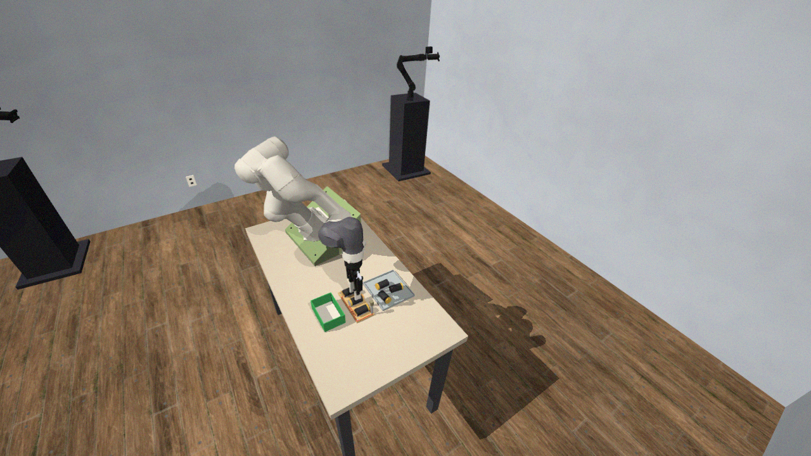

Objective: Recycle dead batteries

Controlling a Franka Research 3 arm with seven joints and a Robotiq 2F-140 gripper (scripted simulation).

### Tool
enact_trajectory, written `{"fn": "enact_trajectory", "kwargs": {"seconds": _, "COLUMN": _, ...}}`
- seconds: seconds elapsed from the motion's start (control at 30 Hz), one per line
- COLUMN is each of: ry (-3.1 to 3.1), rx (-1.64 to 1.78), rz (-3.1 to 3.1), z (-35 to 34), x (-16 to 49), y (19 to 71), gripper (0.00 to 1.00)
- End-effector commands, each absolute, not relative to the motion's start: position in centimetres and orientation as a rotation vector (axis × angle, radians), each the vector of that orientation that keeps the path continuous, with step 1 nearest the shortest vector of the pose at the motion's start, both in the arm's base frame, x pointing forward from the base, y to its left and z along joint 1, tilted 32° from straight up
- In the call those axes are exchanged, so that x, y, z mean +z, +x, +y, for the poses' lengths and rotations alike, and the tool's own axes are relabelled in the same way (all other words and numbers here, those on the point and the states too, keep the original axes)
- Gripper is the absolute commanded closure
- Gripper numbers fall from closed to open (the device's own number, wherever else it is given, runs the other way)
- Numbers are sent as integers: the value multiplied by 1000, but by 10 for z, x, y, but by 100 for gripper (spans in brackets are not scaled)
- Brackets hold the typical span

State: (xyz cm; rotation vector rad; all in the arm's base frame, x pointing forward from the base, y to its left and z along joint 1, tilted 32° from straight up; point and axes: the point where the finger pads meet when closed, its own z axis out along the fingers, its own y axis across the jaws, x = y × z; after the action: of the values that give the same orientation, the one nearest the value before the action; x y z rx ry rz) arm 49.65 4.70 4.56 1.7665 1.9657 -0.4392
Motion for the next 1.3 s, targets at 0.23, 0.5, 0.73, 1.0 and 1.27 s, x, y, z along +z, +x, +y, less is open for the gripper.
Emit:
{"fn": "enact_trajectory", "kwargs": {"seconds": 0.23, "ry": 1763, "rx": -436, "rz": 1971, "z": 48, "x": 46, "y": 498, "gripper": 71}}
{"fn": "enact_trajectory", "kwargs": {"seconds": 0.5, "ry": 1763, "rx": -436, "rz": 1971, "z": 48, "x": 46, "y": 498, "gripper": 71}}
{"fn": "enact_trajectory", "kwargs": {"seconds": 0.73, "ry": 1763, "rx": -436, "rz": 1971, "z": 48, "x": 46, "y": 498, "gripper": 71}}
{"fn": "enact_trajectory", "kwargs": {"seconds": 1.0, "ry": 1763, "rx": -436, "rz": 1971, "z": 46, "x": 41, "y": 499, "gripper": 71}}
{"fn": "enact_trajectory", "kwargs": {"seconds": 1.27, "ry": 1763, "rx": -436, "rz": 1971, "z": 31, "x": 17, "y": 502, "gripper": 71}}
